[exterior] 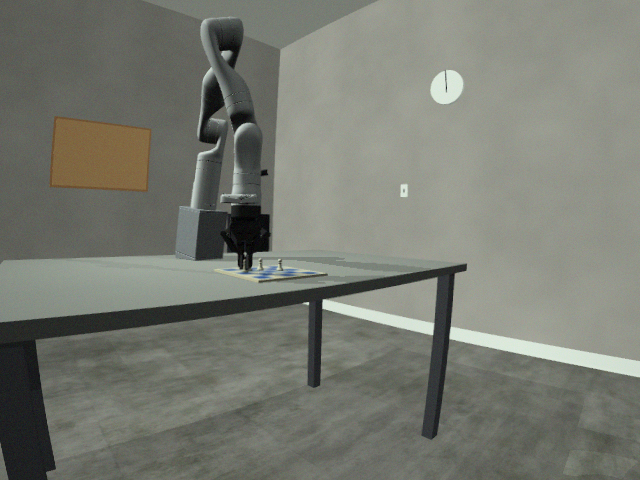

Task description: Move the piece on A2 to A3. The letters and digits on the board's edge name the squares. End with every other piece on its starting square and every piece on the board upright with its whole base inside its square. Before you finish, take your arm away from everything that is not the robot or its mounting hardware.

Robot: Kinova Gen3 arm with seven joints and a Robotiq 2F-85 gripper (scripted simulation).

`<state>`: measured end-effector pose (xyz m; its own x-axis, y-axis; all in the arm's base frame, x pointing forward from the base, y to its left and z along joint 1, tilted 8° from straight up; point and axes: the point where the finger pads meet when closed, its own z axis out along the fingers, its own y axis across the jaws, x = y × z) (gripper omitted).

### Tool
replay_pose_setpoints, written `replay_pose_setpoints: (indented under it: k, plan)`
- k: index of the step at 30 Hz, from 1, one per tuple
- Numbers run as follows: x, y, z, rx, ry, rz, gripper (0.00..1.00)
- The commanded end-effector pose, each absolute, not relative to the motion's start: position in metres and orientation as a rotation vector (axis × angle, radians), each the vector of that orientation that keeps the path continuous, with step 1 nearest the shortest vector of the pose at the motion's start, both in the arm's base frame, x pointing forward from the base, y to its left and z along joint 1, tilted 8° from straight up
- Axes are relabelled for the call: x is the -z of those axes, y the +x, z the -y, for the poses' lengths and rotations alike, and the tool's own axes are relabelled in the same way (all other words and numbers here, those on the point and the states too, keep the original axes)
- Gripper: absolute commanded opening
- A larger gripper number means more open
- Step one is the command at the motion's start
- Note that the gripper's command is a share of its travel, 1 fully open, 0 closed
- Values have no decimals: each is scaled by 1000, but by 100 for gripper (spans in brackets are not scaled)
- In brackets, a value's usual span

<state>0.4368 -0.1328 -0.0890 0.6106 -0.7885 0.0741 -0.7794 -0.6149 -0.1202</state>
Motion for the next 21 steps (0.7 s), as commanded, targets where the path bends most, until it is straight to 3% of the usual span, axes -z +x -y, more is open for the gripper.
replay_pose_setpoints:
  k: [1,21]
  plan:
    - [89,437,133,185,-2751,-1341,0]
    - [91,438,133,185,-2751,-1341,0]
